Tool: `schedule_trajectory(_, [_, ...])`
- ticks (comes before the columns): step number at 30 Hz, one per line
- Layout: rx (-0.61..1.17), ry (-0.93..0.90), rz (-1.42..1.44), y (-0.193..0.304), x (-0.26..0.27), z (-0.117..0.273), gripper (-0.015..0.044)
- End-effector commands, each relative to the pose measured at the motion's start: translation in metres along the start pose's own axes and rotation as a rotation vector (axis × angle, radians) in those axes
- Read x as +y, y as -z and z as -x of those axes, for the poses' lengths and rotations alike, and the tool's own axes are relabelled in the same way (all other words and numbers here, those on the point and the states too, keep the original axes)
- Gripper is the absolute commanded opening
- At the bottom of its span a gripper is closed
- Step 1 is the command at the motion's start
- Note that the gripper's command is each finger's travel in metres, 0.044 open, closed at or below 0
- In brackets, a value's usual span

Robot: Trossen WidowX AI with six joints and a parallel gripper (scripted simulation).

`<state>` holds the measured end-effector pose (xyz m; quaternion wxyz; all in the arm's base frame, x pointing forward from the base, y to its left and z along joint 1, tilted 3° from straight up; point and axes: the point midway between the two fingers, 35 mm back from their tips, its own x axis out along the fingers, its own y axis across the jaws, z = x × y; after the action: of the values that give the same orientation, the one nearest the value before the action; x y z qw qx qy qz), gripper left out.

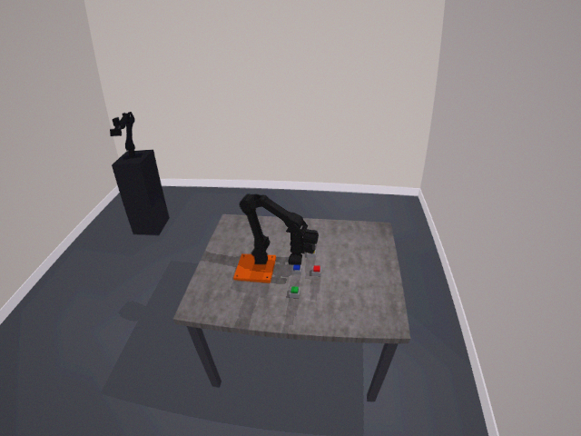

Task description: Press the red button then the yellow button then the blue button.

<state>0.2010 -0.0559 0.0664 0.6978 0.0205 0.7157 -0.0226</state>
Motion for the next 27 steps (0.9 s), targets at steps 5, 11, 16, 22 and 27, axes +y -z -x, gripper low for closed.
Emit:
schedule_trajectory(5, [-0.002,0.007,-0.002,-0.025,0.035,0.019,0.0151])
schedule_trajectory(11, [-0.007,0.003,-0.003,-0.054,0.113,0.041,0.0309])
schedule_trajectory(16, [-0.007,-0.009,0.000,-0.055,0.190,0.059,0.0400])
schedule_trajectory(22, [-0.002,-0.017,0.002,-0.041,0.245,0.071,0.0400])
schedule_trajectory(27, [-0.002,-0.017,0.002,-0.041,0.245,0.071,0.0400])
